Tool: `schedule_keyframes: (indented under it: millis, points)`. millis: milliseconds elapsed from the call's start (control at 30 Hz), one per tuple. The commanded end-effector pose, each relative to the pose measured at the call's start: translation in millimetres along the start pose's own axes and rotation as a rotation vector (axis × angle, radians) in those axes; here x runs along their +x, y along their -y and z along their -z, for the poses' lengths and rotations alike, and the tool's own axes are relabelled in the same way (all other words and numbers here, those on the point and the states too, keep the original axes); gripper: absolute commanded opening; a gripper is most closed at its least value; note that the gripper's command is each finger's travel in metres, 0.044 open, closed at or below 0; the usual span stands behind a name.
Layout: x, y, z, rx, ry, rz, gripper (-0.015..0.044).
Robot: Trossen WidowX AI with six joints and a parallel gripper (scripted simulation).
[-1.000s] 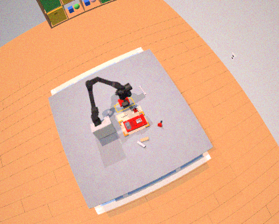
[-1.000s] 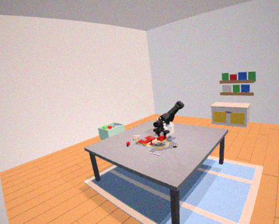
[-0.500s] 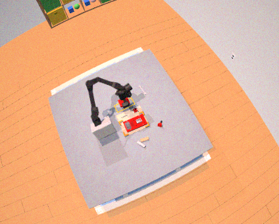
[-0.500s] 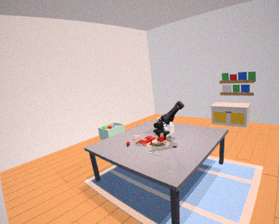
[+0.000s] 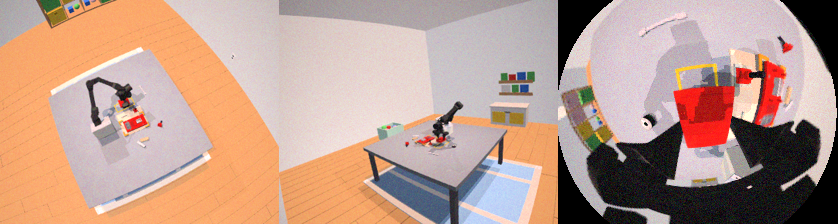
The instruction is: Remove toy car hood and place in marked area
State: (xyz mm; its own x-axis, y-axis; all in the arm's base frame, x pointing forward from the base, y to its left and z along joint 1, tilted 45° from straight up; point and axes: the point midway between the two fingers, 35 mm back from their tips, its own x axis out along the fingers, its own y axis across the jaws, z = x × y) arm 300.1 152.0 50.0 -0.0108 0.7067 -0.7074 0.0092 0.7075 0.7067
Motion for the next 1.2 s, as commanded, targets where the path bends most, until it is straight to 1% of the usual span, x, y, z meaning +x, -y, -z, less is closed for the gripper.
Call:
schedule_keyframes:
  millis: [0, 1167]
  points:
    - [3.0, 0.3, 0.5, 0.004, -0.001, 0.004, 0.0]
    - [23.6, -0.6, 2.8, 0.005, -0.001, 0.0, 0.0]
